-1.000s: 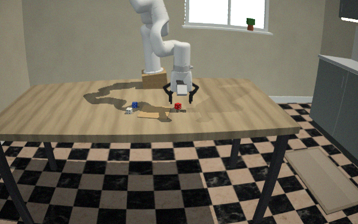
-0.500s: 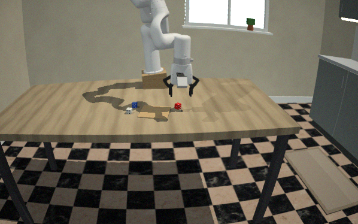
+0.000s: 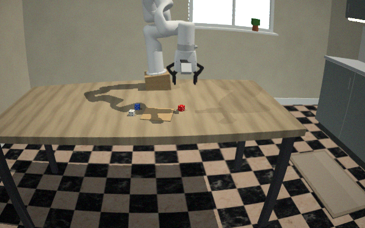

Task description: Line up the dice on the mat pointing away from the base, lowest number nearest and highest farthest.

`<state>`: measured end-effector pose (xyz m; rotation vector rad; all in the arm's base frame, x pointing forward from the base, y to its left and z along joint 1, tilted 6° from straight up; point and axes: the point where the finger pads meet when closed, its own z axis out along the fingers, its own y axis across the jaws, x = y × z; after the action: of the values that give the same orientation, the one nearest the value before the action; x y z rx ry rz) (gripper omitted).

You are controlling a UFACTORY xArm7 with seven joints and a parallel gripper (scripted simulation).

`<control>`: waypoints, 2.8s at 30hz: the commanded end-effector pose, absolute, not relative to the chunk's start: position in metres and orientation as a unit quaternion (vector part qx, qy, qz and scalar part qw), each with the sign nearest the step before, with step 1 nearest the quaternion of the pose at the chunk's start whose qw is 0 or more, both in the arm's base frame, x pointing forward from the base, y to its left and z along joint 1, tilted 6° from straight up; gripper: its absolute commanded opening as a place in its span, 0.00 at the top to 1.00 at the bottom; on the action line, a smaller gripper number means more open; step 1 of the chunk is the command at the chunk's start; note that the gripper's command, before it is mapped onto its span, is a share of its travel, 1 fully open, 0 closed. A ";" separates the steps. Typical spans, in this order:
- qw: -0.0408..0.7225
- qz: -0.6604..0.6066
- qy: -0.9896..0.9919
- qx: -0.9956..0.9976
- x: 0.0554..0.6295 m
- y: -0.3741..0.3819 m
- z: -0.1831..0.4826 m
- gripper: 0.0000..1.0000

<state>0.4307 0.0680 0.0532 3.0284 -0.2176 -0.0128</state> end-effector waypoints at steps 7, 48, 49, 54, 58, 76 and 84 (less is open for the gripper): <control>0.052 -0.001 -0.100 0.994 0.438 0.016 0.059 0.00; 0.052 0.005 -0.193 0.980 0.403 -0.178 0.074 0.00; 0.052 0.004 -0.182 0.982 0.403 -0.178 0.073 0.00; 0.054 -0.003 -0.074 0.996 0.403 -0.180 0.066 0.00; 0.055 -0.008 0.002 0.998 0.402 -0.181 0.061 0.00; 0.050 -0.025 0.313 0.948 0.402 -0.182 0.041 0.00; 0.046 -0.030 0.434 0.899 0.403 -0.182 0.033 0.00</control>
<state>0.4009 -0.1818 0.0353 2.8249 1.1133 -0.0961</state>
